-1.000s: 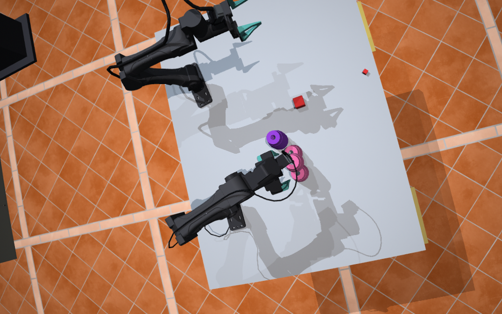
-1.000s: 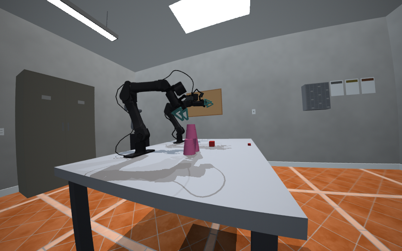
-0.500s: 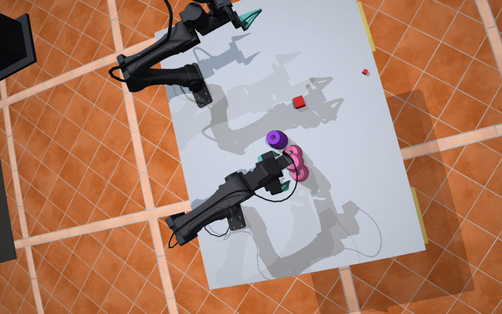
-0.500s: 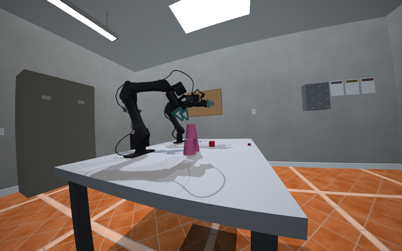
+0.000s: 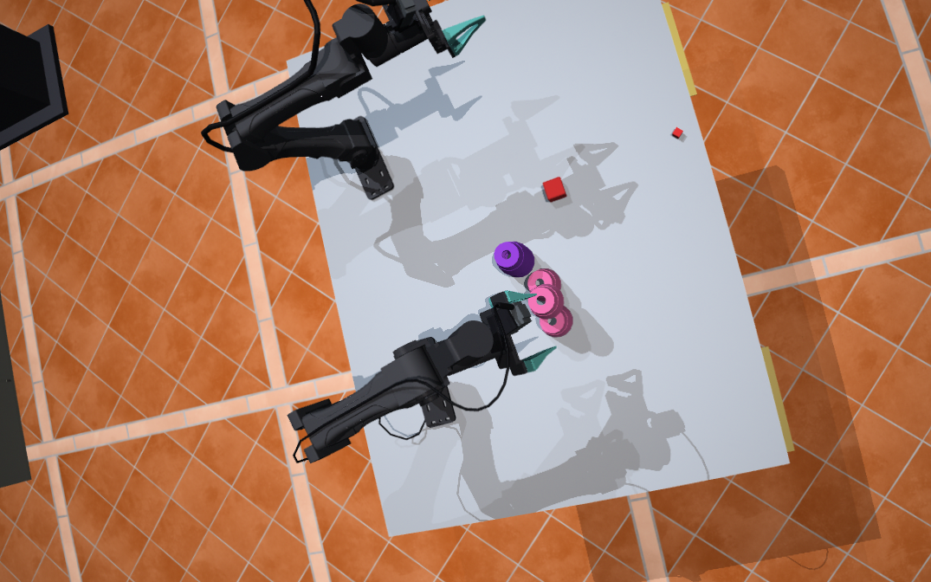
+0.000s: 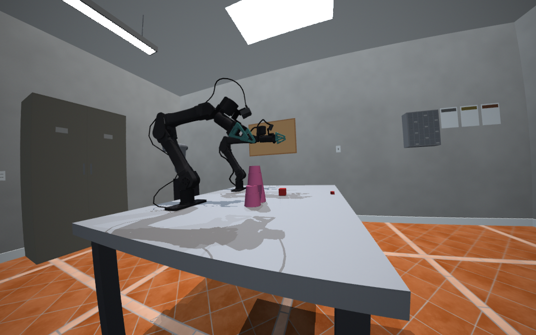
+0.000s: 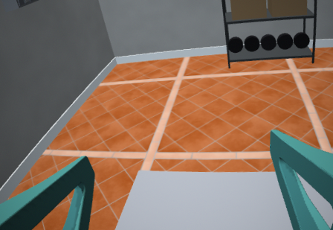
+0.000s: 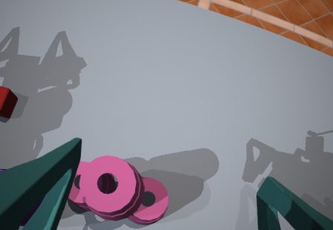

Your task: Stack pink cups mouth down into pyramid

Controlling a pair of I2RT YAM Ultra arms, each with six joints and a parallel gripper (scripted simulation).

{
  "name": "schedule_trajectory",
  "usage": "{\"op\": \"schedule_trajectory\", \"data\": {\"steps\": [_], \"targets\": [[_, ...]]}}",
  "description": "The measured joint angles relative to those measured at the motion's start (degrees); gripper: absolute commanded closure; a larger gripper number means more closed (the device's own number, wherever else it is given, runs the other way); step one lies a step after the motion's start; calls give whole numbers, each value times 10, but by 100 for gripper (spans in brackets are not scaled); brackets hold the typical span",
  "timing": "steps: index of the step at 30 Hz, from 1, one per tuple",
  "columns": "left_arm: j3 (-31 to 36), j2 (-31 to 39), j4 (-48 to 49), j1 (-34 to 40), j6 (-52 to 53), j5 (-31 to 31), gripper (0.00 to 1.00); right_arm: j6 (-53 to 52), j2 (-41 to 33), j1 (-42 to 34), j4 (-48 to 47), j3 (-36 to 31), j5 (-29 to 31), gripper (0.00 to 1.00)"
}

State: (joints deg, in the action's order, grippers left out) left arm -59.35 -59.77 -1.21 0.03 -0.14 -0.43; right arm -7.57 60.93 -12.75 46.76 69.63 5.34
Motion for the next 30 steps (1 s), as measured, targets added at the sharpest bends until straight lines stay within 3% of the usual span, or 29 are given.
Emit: {"op": "schedule_trajectory", "data": {"steps": [19, 30], "targets": [[0, 0, 0, 0, 0, 0, 0, 76, -27, 119, -397, -89, -38, 0], [0, 0, 0, 0, 0, 0, 0, 76, -9, 126, -454, -96, -47, 0]]}}
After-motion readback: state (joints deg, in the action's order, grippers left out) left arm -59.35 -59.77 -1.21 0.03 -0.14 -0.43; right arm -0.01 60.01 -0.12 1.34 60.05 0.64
